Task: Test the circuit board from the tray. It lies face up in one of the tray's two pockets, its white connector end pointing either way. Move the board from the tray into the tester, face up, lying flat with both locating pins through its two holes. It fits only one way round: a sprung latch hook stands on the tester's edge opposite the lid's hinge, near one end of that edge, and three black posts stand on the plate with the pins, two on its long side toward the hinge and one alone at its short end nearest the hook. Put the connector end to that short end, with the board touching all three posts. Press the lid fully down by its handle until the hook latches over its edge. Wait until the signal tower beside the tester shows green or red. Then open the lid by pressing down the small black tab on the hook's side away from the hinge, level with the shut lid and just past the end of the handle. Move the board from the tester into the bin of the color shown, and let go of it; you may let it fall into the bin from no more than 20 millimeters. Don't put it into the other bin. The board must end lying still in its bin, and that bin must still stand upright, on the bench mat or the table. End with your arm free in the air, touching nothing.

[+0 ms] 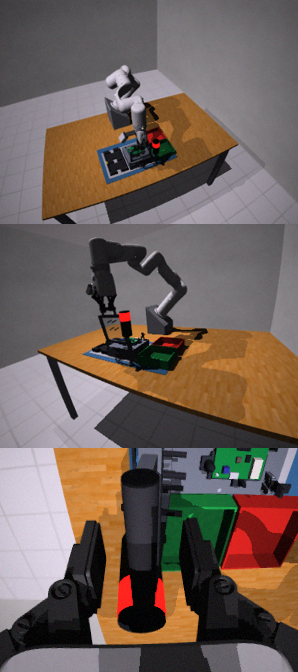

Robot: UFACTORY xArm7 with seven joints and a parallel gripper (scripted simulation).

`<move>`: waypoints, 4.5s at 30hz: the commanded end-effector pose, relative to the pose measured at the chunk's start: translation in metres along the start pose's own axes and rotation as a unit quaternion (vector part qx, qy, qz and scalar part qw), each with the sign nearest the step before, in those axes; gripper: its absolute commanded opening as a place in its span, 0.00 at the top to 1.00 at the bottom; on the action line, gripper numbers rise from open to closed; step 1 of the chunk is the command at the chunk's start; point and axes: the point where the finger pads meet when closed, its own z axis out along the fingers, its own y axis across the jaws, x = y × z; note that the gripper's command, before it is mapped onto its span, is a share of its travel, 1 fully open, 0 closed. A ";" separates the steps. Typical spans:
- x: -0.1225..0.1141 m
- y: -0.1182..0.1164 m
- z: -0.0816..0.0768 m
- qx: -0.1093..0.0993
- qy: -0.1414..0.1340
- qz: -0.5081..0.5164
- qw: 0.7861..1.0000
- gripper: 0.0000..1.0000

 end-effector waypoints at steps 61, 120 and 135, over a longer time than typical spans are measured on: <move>0.000 0.000 -0.059 0.003 0.001 0.000 1.000 0.00; 0.000 0.132 -0.013 0.003 0.001 0.000 1.000 0.00; 0.000 0.132 0.073 0.003 0.001 0.000 1.000 0.00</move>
